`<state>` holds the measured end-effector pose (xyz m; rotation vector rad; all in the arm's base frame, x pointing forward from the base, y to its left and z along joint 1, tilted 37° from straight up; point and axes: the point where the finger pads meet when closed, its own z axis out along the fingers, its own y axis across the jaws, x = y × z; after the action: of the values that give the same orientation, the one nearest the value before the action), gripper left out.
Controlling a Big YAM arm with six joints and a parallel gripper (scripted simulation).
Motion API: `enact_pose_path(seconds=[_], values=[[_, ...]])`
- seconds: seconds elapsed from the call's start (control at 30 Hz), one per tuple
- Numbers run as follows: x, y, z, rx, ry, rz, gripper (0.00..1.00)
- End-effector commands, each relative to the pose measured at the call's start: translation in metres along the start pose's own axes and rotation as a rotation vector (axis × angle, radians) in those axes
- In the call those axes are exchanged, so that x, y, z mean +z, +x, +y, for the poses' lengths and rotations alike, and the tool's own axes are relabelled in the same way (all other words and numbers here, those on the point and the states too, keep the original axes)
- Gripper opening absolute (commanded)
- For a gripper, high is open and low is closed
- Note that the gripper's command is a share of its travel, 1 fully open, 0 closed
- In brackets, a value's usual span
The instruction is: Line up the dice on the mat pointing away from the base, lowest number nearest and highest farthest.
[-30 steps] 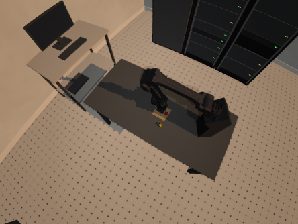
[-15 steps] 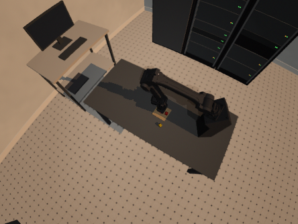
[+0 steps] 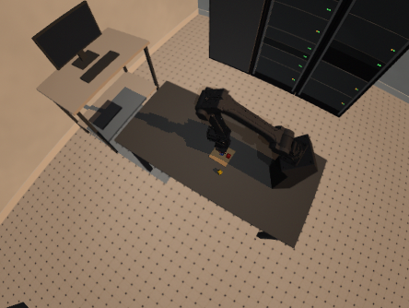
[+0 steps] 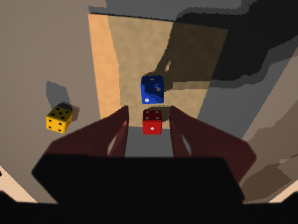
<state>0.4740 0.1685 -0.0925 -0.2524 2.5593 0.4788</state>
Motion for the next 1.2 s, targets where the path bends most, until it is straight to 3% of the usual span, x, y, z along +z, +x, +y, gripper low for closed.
enact_pose_path(seconds=[0.0,0.2,0.23,0.3,0.43,0.47,1.1,1.17], values=[[-0.024,-0.004,-0.007,-0.001,0.009,-0.012,0.39],[-0.039,-0.004,-0.007,-0.002,0.009,-0.014,0.39],[-0.032,0.011,-0.009,0.004,0.011,0.023,0.39],[-0.045,-0.004,-0.007,-0.002,0.009,-0.014,0.39],[-0.046,-0.011,-0.007,-0.006,0.008,-0.029,0.39],[-0.043,-0.010,-0.008,-0.004,0.009,-0.024,1.00],[-0.042,-0.007,-0.008,0.000,0.009,-0.019,1.00],[-0.039,-0.005,0.006,0.003,-0.002,-0.017,1.00]])
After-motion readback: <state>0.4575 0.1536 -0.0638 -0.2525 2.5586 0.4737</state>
